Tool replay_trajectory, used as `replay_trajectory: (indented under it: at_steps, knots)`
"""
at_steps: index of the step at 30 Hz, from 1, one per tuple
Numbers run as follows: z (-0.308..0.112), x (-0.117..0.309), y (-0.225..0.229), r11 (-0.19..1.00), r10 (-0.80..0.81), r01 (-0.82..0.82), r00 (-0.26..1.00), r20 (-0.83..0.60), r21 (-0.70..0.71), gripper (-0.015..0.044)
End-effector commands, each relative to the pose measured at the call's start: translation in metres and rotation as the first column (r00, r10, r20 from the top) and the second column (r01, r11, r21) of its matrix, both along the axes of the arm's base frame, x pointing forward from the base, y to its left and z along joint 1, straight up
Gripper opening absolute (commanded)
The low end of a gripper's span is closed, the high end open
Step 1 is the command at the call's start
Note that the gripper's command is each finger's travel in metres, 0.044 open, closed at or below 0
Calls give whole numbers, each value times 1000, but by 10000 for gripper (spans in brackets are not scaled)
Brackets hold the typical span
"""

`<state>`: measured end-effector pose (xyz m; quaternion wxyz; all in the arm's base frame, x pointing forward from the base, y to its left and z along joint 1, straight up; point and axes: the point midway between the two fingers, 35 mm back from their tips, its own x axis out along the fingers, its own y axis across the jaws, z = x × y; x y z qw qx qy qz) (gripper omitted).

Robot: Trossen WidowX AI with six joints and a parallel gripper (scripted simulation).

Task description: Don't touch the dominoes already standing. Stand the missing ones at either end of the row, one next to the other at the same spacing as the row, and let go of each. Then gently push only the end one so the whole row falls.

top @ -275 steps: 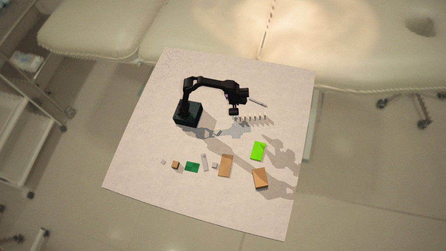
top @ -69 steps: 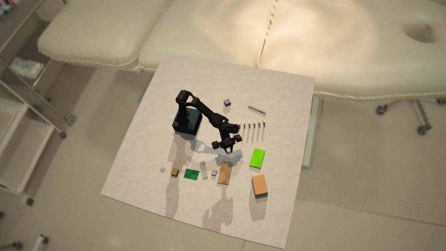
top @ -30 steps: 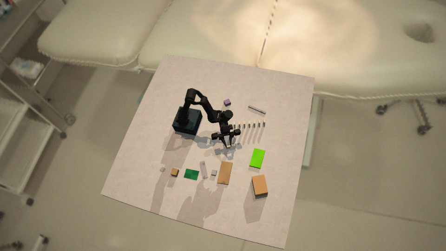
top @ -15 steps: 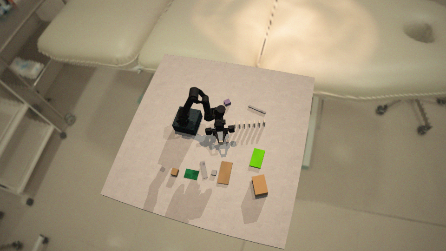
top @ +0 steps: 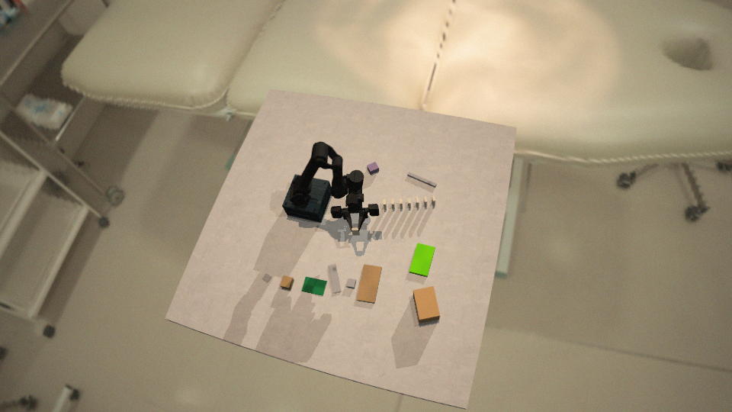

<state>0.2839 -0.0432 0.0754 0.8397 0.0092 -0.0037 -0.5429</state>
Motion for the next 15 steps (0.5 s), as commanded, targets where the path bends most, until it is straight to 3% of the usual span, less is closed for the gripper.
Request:
replay_trajectory:
  at_steps: [1,15]
  knots:
    - [0,-1,0,1000,-6,6,1000,-1,-2,107]
    - [-18,3,1,1000,-6,6,1000,2,1,107]
